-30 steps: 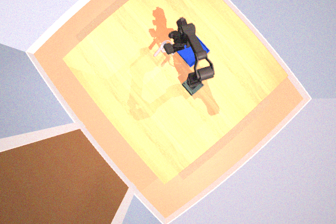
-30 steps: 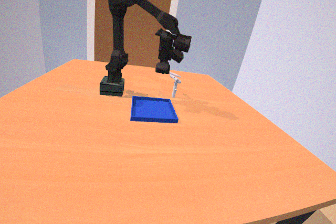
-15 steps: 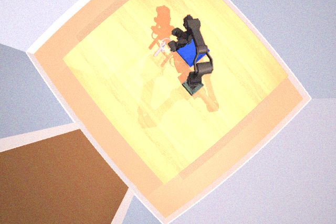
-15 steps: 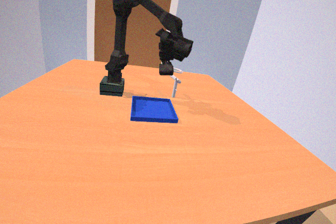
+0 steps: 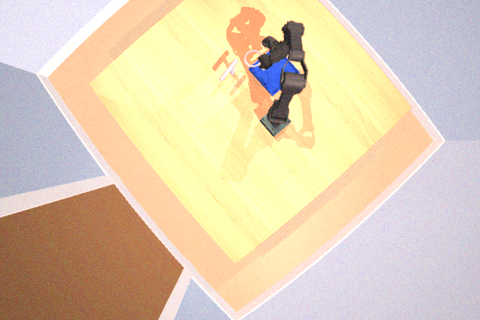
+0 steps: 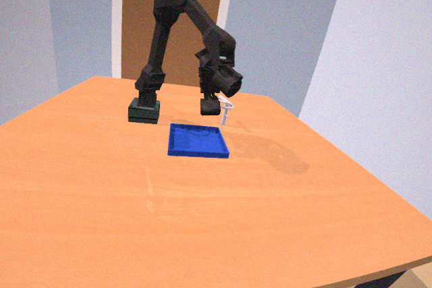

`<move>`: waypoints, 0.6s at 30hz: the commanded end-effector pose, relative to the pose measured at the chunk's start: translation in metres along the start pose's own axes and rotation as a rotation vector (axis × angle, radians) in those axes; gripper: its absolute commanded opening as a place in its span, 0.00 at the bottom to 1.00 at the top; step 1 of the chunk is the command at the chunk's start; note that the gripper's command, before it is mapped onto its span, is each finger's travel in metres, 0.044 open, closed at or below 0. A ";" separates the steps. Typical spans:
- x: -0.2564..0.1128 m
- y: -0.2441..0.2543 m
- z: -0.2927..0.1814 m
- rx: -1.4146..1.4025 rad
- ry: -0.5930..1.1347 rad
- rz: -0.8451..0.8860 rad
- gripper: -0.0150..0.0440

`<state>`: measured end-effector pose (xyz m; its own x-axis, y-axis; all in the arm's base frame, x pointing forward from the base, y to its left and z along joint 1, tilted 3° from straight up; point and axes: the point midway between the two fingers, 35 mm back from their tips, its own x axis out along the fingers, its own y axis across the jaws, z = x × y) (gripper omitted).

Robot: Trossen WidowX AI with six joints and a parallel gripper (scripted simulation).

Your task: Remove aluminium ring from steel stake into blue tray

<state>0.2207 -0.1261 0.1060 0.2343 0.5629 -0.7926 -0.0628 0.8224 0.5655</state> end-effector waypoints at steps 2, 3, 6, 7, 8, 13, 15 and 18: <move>-0.012 -0.065 -0.045 0.031 0.012 0.010 0.25; -0.013 -0.074 -0.053 0.031 0.011 0.015 0.25; -0.016 -0.091 -0.071 0.009 0.001 0.032 0.25; -0.016 -0.094 -0.075 0.002 -0.002 0.036 0.25; -0.016 -0.095 -0.076 -0.002 -0.004 0.038 0.25; -0.013 -0.098 -0.078 -0.004 -0.005 0.038 0.25; -0.005 -0.105 -0.079 -0.004 -0.005 0.038 0.25; 0.006 -0.114 -0.082 -0.004 -0.005 0.039 0.25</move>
<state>0.1519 -0.2106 0.0339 0.2449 0.5817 -0.7757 -0.0755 0.8090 0.5829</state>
